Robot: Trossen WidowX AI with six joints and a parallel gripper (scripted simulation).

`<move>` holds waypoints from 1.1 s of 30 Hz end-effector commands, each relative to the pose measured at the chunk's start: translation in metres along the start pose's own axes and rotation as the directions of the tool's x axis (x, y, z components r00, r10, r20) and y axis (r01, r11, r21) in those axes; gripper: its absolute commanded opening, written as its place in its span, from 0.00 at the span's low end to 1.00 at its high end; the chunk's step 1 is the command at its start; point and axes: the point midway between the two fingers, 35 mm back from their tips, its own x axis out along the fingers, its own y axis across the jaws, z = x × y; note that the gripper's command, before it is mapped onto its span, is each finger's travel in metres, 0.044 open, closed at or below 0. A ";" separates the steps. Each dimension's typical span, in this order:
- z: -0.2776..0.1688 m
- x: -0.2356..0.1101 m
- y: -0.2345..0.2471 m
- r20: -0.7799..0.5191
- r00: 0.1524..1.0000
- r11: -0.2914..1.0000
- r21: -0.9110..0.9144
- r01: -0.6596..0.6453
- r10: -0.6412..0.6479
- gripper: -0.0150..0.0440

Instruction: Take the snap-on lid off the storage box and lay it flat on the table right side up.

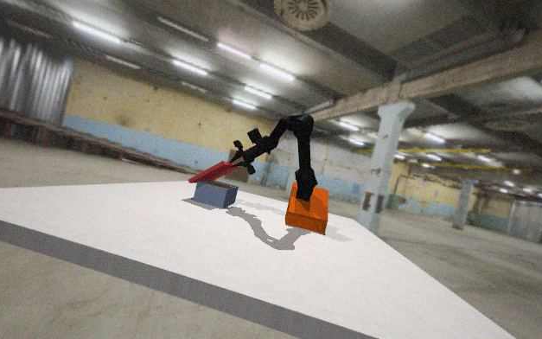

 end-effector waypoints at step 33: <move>-0.009 -0.024 0.027 -0.003 1.000 1.000 -0.017 -0.015 0.014 0.25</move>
